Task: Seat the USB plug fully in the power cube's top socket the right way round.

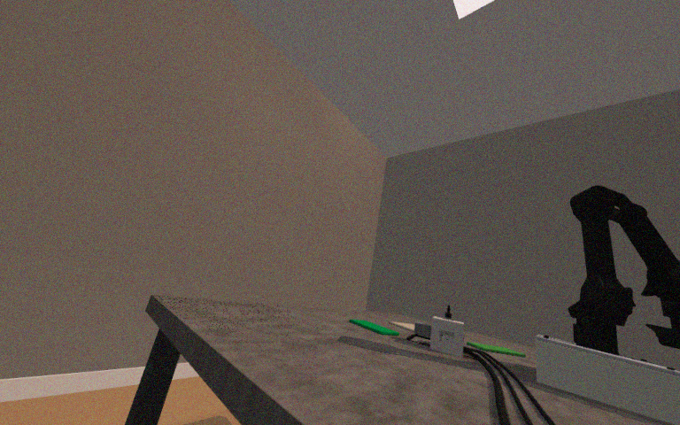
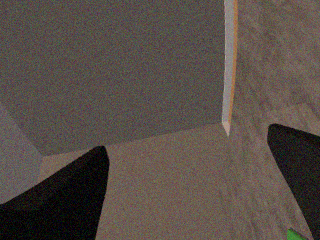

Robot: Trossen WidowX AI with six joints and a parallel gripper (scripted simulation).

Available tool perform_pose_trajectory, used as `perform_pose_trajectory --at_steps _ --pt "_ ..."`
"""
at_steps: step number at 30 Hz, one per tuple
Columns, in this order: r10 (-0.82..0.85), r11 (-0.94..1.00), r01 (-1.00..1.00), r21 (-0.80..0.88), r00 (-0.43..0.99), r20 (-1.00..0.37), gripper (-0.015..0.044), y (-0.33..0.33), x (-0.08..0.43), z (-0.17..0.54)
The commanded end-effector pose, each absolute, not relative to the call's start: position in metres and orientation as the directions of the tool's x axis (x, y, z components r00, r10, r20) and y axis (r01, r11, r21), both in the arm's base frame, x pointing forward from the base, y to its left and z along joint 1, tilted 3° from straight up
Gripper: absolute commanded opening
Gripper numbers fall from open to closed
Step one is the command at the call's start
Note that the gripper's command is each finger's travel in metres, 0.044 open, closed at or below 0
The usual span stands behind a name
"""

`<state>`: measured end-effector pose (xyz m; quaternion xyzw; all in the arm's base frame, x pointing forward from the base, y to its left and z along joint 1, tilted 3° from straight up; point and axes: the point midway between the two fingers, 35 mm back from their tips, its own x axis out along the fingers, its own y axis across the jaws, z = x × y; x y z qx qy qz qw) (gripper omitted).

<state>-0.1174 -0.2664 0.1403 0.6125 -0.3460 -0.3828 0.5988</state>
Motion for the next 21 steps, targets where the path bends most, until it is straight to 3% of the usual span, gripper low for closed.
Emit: perform_pose_trajectory --at_steps 1,10,21 --pt "-0.880 -0.047 0.032 0.998 0.471 -0.057 0.0426 -0.268 -0.116 0.140" --pt "-0.740 -0.255 -0.003 0.967 0.645 -0.193 0.0440 -0.327 -0.032 0.127" --pt "-0.443 -0.456 0.212 0.865 0.788 -0.427 0.0440 -0.341 0.116 0.104"
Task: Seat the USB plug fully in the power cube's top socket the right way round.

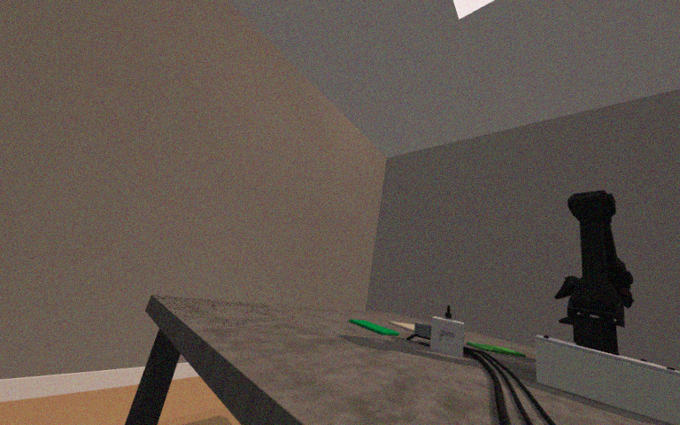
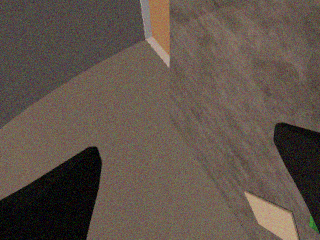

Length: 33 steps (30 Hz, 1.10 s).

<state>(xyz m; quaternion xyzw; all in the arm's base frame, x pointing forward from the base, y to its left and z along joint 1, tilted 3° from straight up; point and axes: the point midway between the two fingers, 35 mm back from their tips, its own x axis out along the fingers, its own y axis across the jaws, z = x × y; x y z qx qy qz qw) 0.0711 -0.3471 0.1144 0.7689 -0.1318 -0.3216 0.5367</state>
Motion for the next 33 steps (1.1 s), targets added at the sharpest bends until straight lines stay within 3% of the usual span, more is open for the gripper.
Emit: perform_pose_trajectory --at_steps 1,9,17,25,33 --pt "-0.410 -0.465 0.241 0.852 0.794 -0.448 0.0440 -0.338 0.131 0.102" --pt "-0.128 -0.456 0.501 0.736 0.781 -0.611 0.0440 -0.277 0.236 0.084" --pt "0.115 -0.359 0.749 0.557 0.628 -0.770 0.0440 -0.180 0.307 0.071" --pt "0.230 -0.140 0.923 0.358 0.382 -0.895 0.0440 -0.073 0.333 0.064" --pt "0.169 0.118 0.982 0.149 0.128 -0.977 0.0440 0.031 0.324 0.069"
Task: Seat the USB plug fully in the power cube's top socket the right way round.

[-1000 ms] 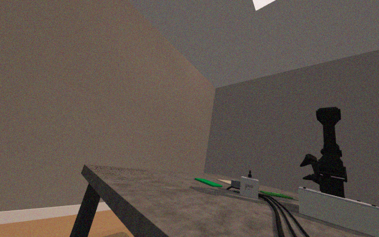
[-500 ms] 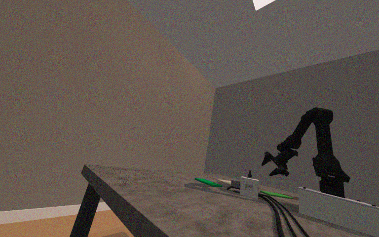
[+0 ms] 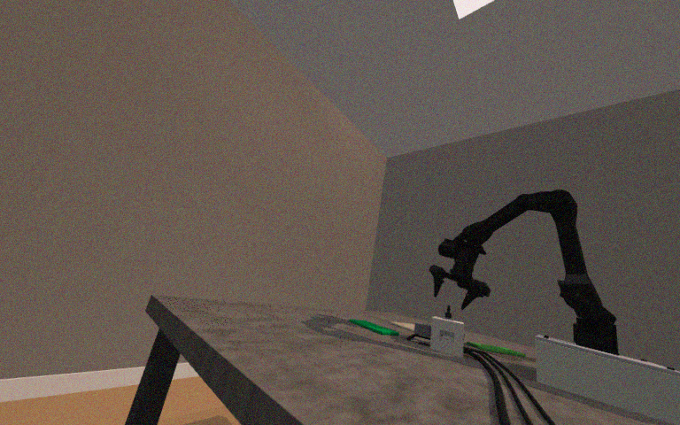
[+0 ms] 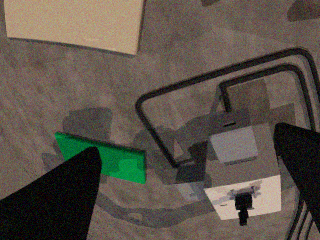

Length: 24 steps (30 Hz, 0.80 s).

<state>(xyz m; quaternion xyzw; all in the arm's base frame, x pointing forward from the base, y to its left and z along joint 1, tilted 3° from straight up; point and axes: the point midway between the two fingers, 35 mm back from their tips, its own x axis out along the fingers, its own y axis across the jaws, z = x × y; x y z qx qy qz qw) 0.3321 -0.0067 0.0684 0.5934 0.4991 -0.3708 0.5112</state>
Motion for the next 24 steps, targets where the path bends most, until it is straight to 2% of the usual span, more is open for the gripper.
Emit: perform_pose_trajectory --at_steps 1,8,24 --pt "0.151 0.149 0.981 0.125 0.103 -0.983 0.0440 0.042 0.320 0.071" --pt "-0.002 0.334 0.943 -0.014 -0.014 -1.000 0.0440 0.103 0.295 0.082" --pt "-0.018 0.344 0.938 -0.025 -0.020 -1.000 0.0440 0.108 0.294 0.079"
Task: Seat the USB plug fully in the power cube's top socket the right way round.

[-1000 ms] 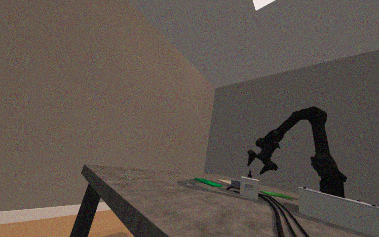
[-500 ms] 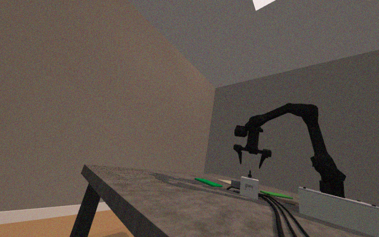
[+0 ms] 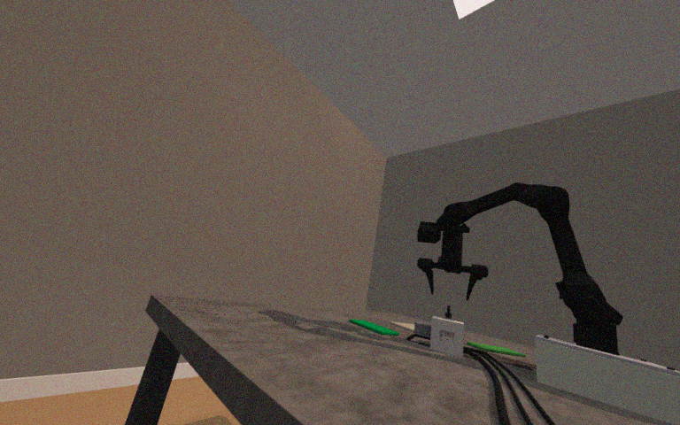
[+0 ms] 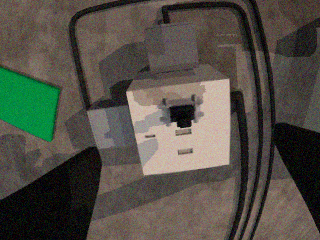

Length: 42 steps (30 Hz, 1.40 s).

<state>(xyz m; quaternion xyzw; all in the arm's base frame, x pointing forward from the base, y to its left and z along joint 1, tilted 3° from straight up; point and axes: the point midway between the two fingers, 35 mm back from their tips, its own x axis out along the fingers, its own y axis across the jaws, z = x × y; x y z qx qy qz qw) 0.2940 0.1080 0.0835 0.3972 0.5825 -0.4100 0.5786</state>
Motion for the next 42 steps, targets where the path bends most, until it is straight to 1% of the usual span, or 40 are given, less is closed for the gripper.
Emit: perform_pose_trajectory --at_steps 1,33,42 --pt "-0.018 0.344 0.938 -0.025 -0.020 -1.000 0.0440 0.108 0.294 0.078" --pt "-0.018 0.344 0.938 -0.025 -0.020 -1.000 0.0440 0.107 0.294 0.053" --pt "-0.014 0.349 0.937 -0.023 -0.019 -1.000 0.0204 0.108 0.293 0.055"
